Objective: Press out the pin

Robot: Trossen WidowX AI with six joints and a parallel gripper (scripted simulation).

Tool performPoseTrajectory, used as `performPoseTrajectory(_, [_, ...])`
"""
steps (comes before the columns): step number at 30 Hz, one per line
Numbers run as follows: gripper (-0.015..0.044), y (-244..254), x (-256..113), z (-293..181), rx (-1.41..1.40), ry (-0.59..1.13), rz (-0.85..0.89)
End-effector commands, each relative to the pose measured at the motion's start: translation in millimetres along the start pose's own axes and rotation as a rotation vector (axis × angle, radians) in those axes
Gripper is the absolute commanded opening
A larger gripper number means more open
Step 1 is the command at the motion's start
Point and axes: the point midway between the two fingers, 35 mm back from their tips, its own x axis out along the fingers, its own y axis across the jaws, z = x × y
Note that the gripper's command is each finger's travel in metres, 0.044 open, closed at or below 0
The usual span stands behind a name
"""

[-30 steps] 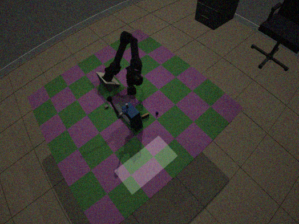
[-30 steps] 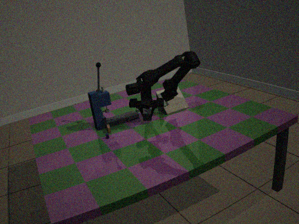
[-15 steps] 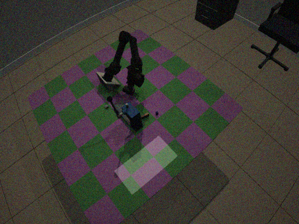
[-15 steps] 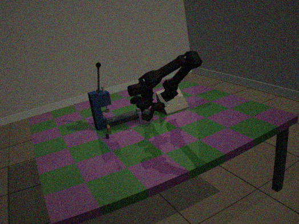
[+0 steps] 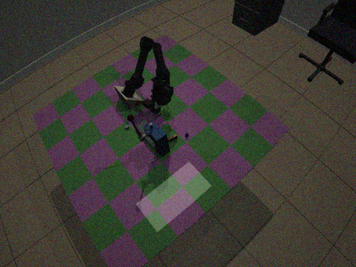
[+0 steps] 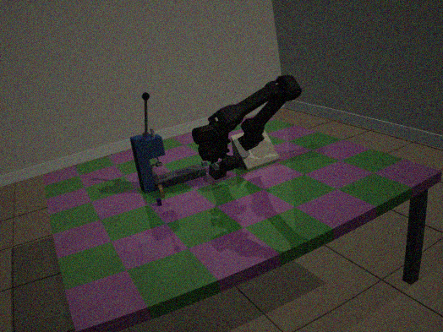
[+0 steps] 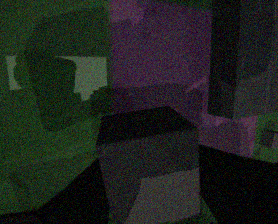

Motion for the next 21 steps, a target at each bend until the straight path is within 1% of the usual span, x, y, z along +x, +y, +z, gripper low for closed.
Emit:
performPoseTrajectory(1, [0.0000, -0.2, -1.2, 1.2, 0.109, -0.018, -0.022])
performPoseTrajectory(21, [0.0000, 1.2, -2.9, 3.4, 0.707, -0.108, -0.074])
